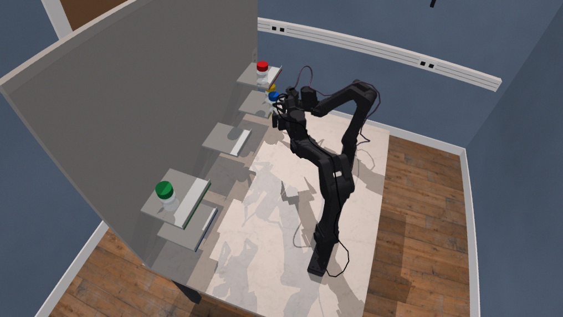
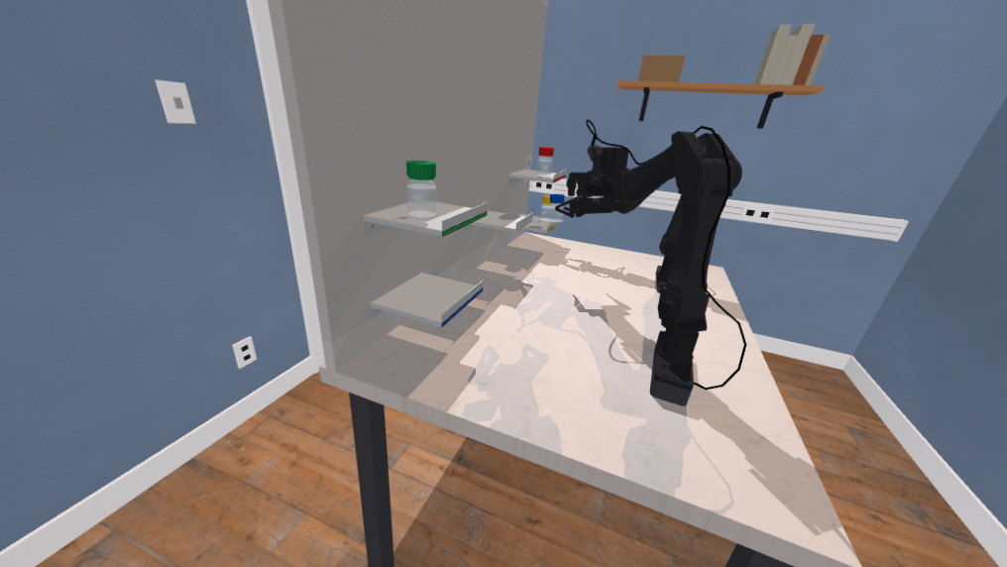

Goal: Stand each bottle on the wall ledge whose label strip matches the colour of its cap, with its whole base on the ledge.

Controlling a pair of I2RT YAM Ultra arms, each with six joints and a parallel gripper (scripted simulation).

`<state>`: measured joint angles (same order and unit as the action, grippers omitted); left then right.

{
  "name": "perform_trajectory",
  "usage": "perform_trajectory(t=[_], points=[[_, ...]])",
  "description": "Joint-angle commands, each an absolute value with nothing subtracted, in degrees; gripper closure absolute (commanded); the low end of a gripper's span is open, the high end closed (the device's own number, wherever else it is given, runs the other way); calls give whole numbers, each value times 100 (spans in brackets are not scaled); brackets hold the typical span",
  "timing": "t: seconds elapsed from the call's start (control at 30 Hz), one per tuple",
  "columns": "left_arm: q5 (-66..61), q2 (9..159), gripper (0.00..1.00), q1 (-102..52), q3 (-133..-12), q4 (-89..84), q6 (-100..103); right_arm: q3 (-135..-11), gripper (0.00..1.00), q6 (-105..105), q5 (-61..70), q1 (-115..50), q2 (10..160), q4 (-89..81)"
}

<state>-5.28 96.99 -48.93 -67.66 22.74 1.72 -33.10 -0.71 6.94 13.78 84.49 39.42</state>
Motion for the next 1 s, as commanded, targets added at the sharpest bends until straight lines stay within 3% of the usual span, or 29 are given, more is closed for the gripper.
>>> perform_trajectory(t=[0.0,0.97], points=[[-514,9632,0,-4864,-6900,2257,161,-3131,50,-106,803,1451,8135,3992],[-514,9632,0,-4864,-6900,2257,161,-2348,50,-125,986,1610,6901,3814]])
